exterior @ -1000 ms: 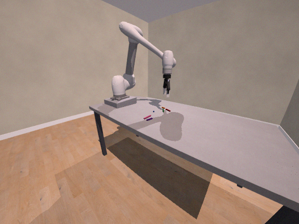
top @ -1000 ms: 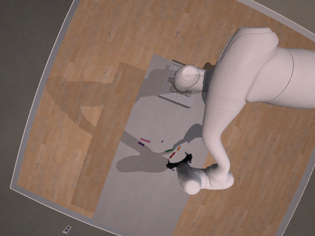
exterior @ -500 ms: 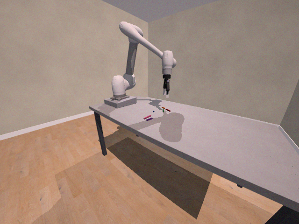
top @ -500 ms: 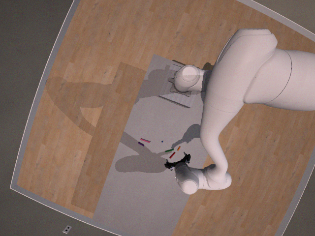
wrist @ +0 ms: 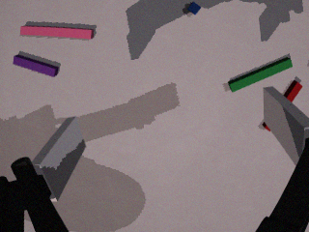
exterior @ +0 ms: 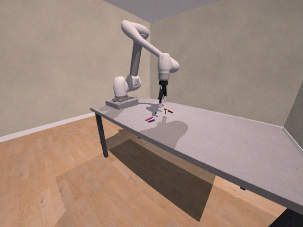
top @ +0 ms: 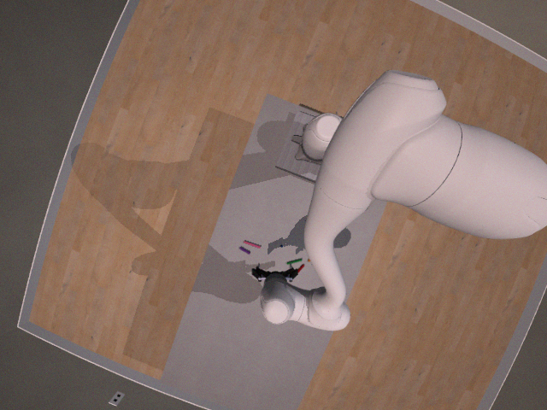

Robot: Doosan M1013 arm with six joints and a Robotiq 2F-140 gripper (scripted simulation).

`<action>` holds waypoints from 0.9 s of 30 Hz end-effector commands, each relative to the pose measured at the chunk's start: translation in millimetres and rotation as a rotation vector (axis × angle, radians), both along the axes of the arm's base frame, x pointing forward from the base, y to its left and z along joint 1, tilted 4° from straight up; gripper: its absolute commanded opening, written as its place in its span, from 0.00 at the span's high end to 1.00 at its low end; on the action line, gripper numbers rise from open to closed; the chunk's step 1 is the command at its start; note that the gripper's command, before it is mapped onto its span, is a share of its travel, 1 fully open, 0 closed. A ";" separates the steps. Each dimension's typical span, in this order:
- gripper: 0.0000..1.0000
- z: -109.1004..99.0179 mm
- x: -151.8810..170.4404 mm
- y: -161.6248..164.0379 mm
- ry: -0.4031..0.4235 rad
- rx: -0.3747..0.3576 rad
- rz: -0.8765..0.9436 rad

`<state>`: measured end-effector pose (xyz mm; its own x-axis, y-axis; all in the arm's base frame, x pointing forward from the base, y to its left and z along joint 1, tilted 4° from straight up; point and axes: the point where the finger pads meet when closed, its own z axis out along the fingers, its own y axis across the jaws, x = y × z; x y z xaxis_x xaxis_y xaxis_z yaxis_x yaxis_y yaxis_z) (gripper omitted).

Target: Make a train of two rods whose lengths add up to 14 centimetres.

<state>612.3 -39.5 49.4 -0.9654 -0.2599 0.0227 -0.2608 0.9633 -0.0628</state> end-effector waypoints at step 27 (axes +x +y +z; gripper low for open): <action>0.00 -28.1 -10.0 -133.6 -0.025 -0.004 -0.357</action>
<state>602.2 -173.1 21.2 -0.9956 0.0939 -0.0013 0.0938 0.9932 -0.0689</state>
